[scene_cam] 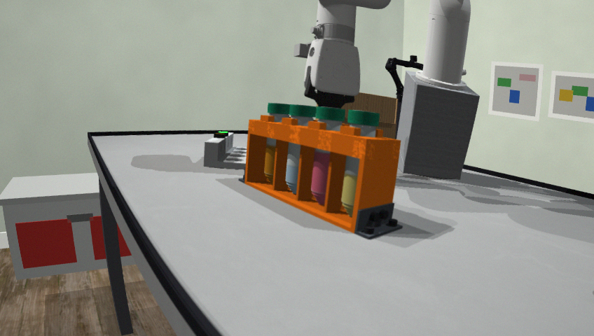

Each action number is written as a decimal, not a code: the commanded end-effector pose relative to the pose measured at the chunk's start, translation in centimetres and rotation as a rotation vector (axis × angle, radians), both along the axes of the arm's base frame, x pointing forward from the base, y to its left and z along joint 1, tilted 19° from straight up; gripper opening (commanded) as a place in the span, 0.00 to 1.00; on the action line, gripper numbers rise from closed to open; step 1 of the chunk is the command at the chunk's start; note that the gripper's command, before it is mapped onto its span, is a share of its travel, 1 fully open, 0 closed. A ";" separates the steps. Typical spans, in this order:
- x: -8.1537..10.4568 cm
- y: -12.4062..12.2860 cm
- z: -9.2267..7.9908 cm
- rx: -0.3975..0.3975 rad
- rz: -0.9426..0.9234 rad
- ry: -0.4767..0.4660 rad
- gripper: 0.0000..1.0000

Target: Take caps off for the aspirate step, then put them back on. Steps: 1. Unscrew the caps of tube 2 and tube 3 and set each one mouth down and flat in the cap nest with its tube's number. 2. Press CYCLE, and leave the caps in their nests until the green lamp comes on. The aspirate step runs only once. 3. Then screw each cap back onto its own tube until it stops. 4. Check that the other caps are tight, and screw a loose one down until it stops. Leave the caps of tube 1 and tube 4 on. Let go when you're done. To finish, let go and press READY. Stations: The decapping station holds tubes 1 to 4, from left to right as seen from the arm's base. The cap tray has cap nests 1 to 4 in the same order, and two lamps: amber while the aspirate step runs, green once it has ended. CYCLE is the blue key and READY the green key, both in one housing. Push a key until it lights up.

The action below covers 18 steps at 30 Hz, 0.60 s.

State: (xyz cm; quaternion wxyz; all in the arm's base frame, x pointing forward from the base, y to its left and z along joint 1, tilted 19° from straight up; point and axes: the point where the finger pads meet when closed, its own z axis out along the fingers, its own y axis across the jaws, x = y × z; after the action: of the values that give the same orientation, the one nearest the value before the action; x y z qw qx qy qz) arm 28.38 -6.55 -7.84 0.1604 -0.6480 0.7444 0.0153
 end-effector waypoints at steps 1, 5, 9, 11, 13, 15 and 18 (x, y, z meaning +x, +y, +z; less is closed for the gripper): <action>0.1 -0.1 -0.1 -0.002 -0.001 -0.002 0.00; 0.1 0.0 -0.2 -0.002 -0.001 -0.002 0.00; 0.1 0.0 -0.3 -0.002 -0.001 -0.002 0.00; 0.2 0.0 -0.4 -0.002 -0.001 -0.002 0.00; 0.2 0.0 -0.4 -0.002 -0.001 -0.002 0.00; 0.2 0.0 -0.5 -0.002 -0.001 -0.002 0.00; 0.2 0.1 -0.6 -0.002 -0.001 -0.002 0.00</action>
State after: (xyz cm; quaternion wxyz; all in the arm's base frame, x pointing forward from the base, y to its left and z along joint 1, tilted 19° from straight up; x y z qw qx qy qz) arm 28.49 -6.43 -8.34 0.1604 -0.6480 0.7444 0.0153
